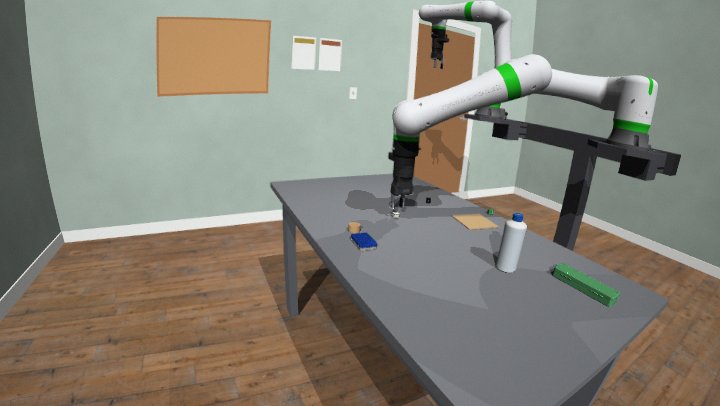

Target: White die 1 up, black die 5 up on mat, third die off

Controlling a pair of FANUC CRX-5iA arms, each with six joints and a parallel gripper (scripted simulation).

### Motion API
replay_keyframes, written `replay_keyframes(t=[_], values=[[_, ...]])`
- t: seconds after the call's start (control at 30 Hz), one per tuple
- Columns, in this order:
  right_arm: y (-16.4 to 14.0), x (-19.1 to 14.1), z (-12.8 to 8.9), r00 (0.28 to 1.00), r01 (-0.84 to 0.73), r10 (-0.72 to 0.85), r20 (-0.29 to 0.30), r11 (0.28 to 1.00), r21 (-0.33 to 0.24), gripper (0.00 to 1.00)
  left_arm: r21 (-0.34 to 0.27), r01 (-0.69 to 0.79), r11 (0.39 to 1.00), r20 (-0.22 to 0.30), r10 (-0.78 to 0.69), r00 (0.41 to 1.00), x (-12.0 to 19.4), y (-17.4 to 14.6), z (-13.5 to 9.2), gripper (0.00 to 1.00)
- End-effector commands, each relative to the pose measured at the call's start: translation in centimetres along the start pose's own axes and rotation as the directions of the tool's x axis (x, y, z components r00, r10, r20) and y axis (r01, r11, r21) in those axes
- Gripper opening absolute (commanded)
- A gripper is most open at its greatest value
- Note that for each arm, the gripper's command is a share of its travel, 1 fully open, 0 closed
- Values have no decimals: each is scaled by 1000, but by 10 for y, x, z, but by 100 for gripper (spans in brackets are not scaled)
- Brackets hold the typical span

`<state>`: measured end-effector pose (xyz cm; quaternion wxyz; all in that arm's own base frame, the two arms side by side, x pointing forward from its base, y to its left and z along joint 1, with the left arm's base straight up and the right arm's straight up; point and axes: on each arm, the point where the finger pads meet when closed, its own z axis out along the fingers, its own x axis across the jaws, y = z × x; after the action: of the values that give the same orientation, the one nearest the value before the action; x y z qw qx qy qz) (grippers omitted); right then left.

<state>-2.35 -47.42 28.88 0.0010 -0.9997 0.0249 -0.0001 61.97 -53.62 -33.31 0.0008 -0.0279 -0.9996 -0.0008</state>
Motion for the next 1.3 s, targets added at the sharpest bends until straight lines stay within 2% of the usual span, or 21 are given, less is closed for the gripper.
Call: replay_keyframes(t=[0.0, 0.47, 1.27], values=[[0, 0, -1, 1000, 0, 0, 0, 1000, -2, 100, 2, 0, 1000, 2, 0, 1000, -1, -1, 0, 70], [0, 0, -1, 1000, 0, 0, 0, 1000, -2, 100, 2, 0, 1000, 2, 0, 1000, -1, -1, 12, 70], [0, 0, -1, 1000, 0, 0, 0, 1000, -2, 100, 2, 0, 1000, 2, 0, 1000, -2, -1, 13, 70]])
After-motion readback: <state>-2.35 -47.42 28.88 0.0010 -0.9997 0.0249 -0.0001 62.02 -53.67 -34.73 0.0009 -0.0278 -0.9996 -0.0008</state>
